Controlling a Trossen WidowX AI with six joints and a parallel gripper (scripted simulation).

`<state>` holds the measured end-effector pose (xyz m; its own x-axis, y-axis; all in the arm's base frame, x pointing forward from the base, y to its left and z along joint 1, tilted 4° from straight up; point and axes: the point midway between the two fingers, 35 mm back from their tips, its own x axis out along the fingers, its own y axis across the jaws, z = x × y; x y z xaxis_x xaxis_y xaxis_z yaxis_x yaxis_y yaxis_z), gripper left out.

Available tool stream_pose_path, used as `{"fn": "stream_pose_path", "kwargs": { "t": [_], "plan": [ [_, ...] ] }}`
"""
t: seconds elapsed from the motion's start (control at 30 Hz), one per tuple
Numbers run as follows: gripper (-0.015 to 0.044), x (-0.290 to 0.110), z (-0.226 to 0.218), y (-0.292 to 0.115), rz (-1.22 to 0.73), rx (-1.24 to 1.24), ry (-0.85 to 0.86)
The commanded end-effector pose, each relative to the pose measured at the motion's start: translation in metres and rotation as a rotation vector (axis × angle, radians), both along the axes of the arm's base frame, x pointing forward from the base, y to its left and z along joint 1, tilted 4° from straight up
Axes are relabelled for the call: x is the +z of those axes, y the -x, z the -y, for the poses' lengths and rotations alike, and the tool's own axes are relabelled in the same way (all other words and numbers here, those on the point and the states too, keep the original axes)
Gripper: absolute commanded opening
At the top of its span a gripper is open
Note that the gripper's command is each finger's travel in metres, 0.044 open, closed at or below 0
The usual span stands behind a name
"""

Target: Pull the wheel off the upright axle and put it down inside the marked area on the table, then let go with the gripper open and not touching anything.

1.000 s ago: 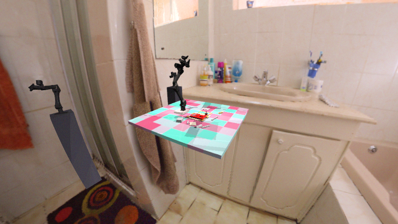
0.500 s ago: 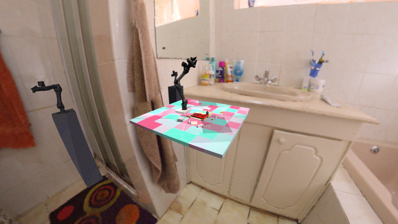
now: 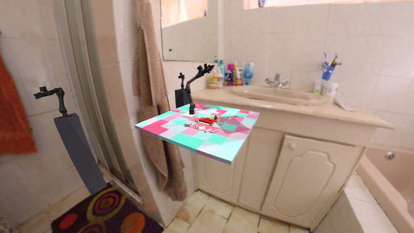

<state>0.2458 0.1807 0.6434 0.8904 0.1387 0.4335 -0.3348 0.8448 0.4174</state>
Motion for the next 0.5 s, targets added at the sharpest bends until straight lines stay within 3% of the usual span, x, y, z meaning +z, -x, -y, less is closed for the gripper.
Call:
{"fn": "stream_pose_path", "kwargs": {
  "t": [0.0,0.47],
  "plan": [
    [0.0300,-0.019,-0.013,-0.022,-0.036,-0.028,0.104],
    [0.0300,-0.122,-0.036,-0.112,-0.284,-0.058,0.411]
  ]
}}
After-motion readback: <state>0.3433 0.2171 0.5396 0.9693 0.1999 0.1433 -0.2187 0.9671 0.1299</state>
